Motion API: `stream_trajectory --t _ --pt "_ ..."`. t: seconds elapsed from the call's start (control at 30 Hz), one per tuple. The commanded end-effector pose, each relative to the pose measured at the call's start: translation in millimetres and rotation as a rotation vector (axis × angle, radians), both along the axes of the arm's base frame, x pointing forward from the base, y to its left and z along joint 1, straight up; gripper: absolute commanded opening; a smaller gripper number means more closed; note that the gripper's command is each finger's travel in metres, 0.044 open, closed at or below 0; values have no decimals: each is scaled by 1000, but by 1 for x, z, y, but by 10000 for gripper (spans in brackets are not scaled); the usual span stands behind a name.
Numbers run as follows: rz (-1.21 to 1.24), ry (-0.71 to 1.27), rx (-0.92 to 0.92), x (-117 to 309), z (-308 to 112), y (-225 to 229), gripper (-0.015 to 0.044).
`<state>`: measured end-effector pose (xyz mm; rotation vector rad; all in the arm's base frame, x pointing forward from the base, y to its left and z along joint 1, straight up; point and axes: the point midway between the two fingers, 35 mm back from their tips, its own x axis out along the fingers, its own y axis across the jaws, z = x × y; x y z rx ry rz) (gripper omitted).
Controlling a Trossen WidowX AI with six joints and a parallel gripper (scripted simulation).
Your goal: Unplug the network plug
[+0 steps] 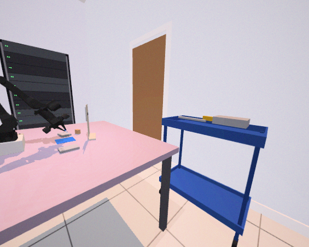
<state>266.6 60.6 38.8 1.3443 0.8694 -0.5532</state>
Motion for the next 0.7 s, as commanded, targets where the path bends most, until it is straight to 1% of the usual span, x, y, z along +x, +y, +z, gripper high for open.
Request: stream_trajectory --t 0.0,0.67 --pt "6 11 -2 -1 -8 0 0" --pt "6 11 -2 0 -30 1 0"
